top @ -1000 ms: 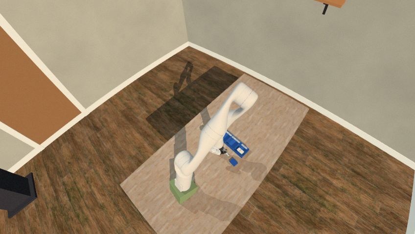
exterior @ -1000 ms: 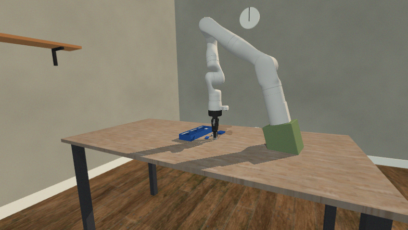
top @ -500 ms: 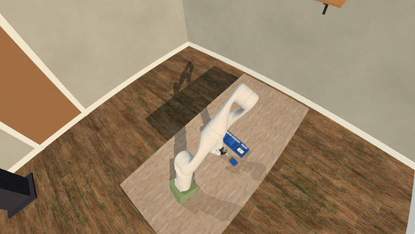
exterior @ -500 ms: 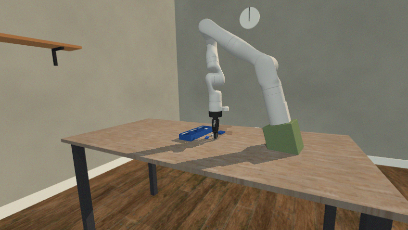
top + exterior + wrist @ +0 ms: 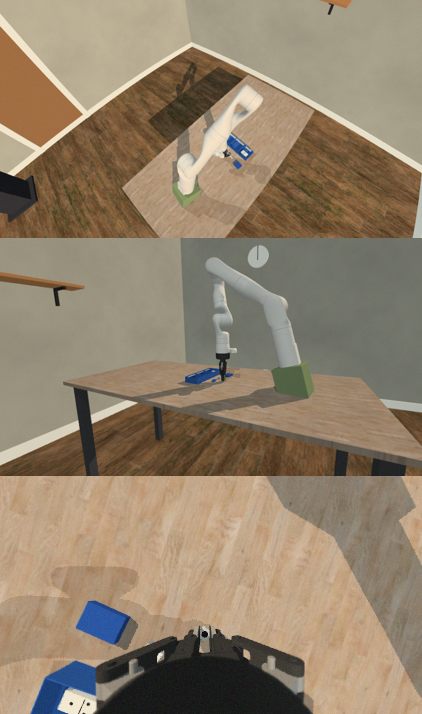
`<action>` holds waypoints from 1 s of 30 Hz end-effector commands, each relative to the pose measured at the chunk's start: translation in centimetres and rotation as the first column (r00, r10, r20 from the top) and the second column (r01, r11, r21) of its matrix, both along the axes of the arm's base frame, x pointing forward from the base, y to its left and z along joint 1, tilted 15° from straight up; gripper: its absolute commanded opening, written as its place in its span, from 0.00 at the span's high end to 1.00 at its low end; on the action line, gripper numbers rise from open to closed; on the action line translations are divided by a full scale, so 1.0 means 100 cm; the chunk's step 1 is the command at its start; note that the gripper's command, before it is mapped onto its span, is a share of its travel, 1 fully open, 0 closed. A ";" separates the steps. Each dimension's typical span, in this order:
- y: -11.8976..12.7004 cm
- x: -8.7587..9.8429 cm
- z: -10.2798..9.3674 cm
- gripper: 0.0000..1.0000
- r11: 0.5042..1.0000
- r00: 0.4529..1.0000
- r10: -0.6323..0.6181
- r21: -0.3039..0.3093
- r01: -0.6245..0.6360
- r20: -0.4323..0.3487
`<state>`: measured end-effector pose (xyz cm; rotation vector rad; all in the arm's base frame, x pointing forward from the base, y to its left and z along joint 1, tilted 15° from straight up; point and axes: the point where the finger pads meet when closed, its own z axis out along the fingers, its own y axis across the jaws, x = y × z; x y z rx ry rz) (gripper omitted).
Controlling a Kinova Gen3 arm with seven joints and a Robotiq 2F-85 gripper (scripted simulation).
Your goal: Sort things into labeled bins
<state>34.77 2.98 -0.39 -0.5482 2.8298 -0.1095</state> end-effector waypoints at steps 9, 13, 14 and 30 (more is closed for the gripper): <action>-0.001 0.001 0.000 0.89 1.000 1.000 -0.002 0.001 0.002 0.001; -0.001 0.001 0.000 0.89 1.000 1.000 -0.002 0.001 0.002 0.001; -0.001 0.001 0.000 0.89 1.000 1.000 -0.002 0.001 0.002 0.001; 0.000 -0.011 0.031 0.89 1.000 1.000 0.001 0.001 -0.001 -0.005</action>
